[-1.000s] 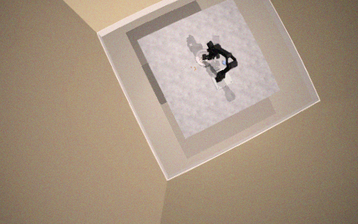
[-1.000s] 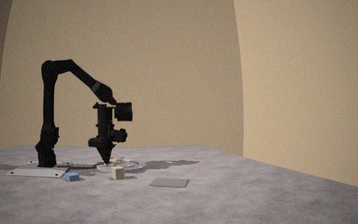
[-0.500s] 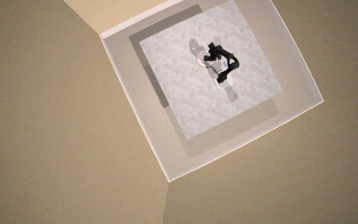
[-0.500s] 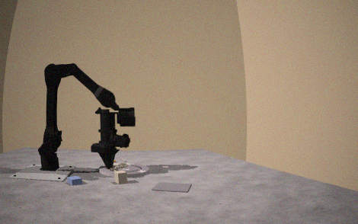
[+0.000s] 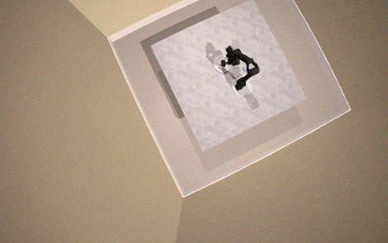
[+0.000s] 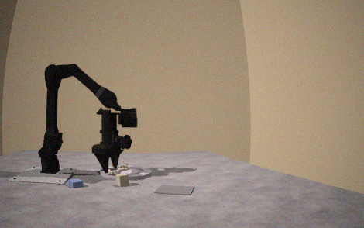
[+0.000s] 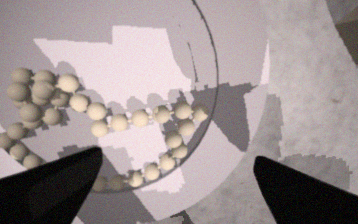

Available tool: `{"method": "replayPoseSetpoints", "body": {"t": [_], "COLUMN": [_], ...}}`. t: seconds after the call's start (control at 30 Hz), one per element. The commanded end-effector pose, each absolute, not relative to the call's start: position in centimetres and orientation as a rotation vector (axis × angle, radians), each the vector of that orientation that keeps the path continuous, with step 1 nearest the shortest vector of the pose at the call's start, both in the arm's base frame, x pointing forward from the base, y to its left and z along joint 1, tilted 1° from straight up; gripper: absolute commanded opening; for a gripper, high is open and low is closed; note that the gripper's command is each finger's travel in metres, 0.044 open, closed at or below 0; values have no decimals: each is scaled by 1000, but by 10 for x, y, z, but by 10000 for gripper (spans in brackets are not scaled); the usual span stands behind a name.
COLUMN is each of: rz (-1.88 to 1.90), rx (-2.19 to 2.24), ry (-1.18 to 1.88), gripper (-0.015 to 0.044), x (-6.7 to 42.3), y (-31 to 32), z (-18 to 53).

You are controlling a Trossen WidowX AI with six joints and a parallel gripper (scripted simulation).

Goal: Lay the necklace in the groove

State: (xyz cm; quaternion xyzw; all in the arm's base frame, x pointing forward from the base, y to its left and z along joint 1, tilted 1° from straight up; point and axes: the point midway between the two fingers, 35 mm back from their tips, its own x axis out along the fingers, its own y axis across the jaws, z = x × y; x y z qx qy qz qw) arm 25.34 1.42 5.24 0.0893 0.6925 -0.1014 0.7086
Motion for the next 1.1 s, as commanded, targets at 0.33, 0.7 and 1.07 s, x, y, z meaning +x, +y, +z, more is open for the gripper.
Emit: {"method": "replayPoseSetpoints", "body": {"t": [0.33,0.7,1.07], "rz": [-225,-528,-935], "rx": [195,513,941], "ry": [1537,1480,1330], "gripper": [440,256,120], "x": [253,272,287], "y": [14,49,104], "z": [54,68,86]}}
